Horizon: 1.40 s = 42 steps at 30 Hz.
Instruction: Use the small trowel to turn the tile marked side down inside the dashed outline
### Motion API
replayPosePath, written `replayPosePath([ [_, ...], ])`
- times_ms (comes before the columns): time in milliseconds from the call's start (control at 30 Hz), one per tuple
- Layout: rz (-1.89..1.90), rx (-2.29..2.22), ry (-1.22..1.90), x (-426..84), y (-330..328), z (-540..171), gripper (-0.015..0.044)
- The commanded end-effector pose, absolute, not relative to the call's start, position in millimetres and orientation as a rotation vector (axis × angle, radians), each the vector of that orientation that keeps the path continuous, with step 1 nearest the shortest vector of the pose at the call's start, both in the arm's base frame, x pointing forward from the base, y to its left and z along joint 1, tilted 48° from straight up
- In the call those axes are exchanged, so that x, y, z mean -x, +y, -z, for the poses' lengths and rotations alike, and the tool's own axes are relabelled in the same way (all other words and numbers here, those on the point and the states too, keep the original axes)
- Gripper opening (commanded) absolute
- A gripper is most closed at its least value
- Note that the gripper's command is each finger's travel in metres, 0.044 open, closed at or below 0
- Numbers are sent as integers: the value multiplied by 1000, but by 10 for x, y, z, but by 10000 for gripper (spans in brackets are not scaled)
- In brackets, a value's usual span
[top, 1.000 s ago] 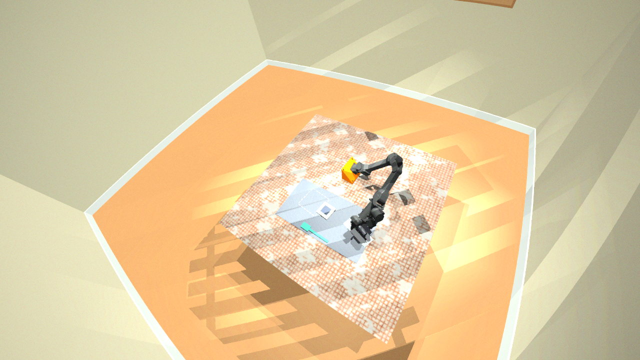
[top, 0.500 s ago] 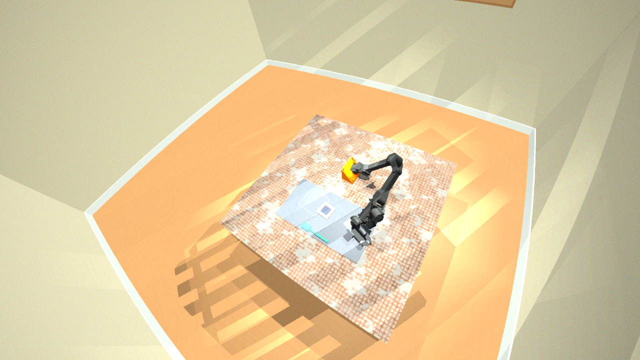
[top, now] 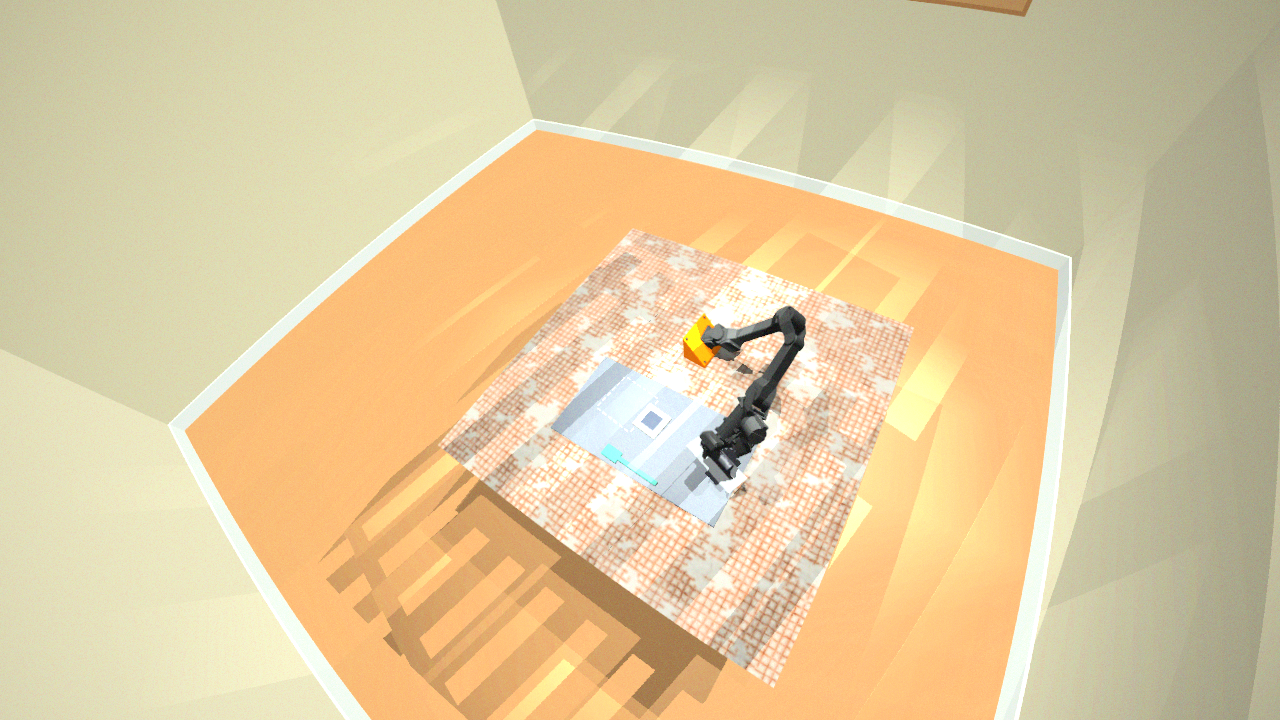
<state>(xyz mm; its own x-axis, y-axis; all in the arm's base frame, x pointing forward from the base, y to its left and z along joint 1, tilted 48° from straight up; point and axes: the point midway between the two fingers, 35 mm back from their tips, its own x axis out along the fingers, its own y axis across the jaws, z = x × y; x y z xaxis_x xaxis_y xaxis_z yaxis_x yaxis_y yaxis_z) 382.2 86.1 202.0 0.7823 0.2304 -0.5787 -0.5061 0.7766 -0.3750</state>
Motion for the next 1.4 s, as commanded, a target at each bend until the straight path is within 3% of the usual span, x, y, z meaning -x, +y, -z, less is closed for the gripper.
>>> replayPosePath([
  [0, -404, 553, 527, -3821, 683, -2188, 0],
  [367, -406, 554, 525, -3760, 441, -2400, 0],
  [1367, -493, 559, 294, -3784, -176, -1520, 0],
])
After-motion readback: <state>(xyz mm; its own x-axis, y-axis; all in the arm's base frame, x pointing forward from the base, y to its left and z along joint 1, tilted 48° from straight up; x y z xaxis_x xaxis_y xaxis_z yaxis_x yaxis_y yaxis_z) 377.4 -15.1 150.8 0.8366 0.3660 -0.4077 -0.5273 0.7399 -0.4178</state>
